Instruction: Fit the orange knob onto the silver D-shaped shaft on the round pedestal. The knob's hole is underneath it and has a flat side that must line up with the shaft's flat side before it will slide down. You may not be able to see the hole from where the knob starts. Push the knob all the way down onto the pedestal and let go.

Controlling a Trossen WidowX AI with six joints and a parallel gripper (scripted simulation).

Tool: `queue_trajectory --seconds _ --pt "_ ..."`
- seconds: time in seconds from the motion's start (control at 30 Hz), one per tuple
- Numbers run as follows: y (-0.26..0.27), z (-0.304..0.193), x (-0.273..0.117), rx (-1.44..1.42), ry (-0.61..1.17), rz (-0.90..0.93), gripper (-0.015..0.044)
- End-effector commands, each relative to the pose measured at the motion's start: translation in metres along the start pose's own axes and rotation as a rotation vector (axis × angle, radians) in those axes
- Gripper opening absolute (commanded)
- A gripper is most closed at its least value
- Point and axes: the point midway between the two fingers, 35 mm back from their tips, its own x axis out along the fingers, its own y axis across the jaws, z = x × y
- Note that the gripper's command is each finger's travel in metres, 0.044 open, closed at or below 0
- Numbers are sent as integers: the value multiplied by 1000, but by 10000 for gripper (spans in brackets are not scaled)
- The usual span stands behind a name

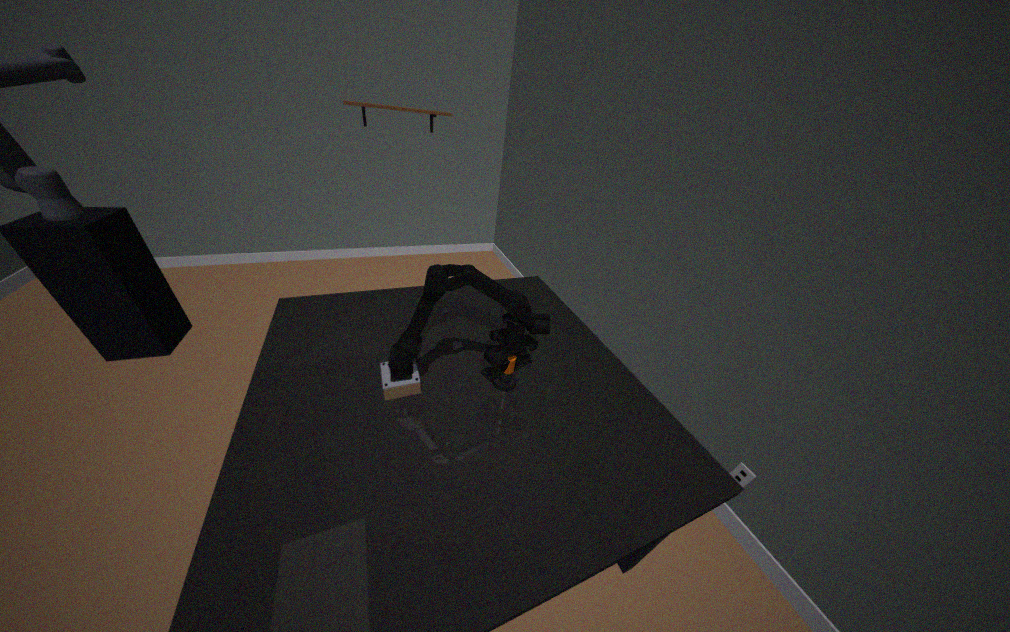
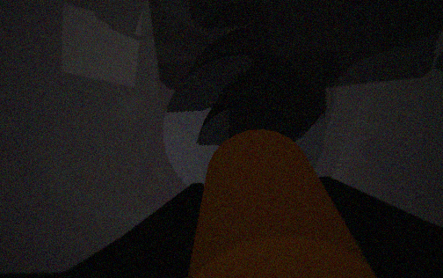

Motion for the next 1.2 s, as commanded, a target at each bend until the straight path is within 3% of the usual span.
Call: queue_trajectory --seconds 0.0,1.17 --pt "-1 0 -5 -90 2 -11 0" --pt "-1 0 1 -175 3 -10 0"
